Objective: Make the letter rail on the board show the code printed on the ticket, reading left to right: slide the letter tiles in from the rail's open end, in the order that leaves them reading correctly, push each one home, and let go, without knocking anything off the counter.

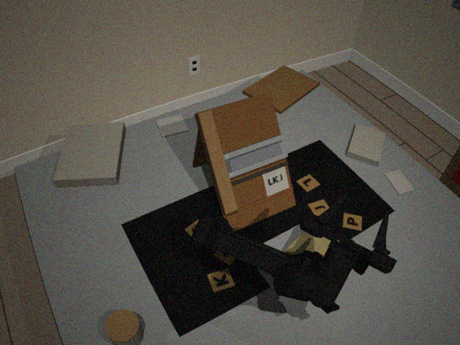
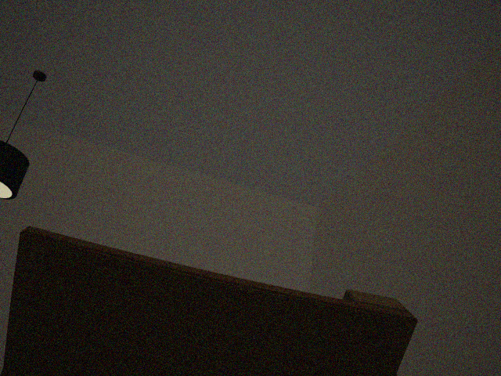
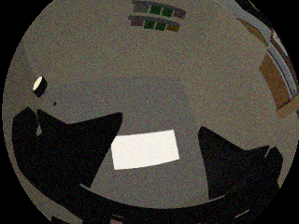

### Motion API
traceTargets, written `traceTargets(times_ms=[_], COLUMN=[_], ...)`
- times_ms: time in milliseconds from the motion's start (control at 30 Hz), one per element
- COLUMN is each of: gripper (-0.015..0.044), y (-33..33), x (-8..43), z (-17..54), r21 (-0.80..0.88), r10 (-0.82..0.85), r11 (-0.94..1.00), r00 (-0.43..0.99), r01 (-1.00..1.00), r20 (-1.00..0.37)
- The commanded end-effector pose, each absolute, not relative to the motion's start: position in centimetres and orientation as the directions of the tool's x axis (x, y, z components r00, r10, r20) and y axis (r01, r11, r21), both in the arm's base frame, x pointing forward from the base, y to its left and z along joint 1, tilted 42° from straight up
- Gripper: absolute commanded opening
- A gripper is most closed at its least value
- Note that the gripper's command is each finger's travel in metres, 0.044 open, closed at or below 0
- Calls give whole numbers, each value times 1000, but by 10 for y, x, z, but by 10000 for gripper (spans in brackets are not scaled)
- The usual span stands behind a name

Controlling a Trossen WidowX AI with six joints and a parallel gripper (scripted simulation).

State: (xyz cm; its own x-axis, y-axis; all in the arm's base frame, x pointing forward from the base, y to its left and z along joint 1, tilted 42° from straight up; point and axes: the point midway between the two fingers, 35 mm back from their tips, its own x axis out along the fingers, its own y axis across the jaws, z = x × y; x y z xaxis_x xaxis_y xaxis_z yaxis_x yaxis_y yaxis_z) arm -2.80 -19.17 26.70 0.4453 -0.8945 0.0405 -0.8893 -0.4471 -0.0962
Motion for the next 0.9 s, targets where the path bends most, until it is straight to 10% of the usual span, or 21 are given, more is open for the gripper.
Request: traceTargets(times_ms=[0, 533, 700, 867], gripper=[426, 440, 440, 440], y=[-192, -244, -247, -227], x=[-28, 26, 77, 132], z=[267, 214, 173, 129], r21=[-106, -987, -883, -430], r10=[-894, -710, -538, -303], r11=[-448, -88, 444, 885], r00=[447, 704, 833, 922], r01=[-888, -137, 149, 178], r20=[41, -35, -130, -241])
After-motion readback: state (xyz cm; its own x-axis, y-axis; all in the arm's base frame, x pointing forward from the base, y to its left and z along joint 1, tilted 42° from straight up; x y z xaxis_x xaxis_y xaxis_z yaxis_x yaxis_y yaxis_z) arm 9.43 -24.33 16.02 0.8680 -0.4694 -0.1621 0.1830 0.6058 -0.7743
